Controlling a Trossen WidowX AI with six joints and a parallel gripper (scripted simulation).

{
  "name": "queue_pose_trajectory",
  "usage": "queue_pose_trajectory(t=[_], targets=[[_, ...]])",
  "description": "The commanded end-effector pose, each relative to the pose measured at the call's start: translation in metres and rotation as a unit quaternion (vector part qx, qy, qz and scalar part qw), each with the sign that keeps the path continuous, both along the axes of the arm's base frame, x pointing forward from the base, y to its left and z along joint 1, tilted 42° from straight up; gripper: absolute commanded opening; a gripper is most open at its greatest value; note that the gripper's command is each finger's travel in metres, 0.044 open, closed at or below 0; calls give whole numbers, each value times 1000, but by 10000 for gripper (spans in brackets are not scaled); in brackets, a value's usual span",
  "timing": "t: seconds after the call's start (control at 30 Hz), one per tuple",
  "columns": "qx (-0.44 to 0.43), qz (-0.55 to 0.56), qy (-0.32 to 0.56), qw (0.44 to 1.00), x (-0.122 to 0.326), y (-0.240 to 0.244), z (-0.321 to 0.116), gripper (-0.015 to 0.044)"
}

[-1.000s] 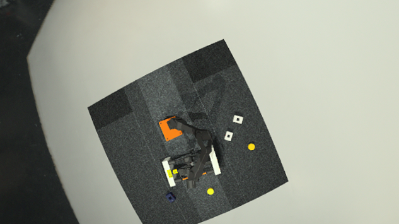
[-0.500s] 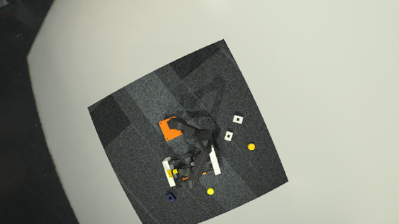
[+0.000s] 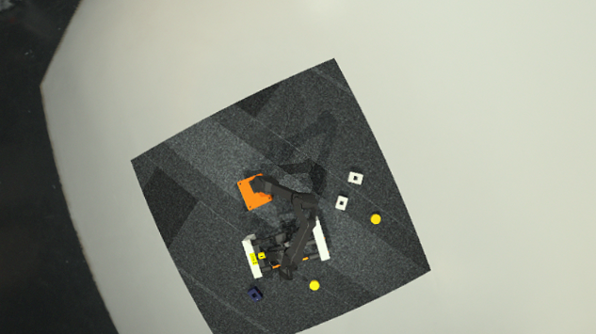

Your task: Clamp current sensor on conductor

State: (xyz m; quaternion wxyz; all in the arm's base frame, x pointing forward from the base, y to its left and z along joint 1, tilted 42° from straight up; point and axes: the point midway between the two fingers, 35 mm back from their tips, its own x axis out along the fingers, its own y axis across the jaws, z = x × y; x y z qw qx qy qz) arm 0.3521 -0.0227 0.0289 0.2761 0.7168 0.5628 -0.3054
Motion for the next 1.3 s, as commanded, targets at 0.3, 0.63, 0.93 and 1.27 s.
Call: queue_pose_trajectory(t=[0.3,0.63,0.93,1.27], targets=[[-5,-44,-43,998,-1,-11,11,0],[-5,-46,-46,998,-1,-11,11,0],[-5,-46,-46,998,-1,-11,11,0],[-6,-41,-41,998,-3,-8,10,0]])
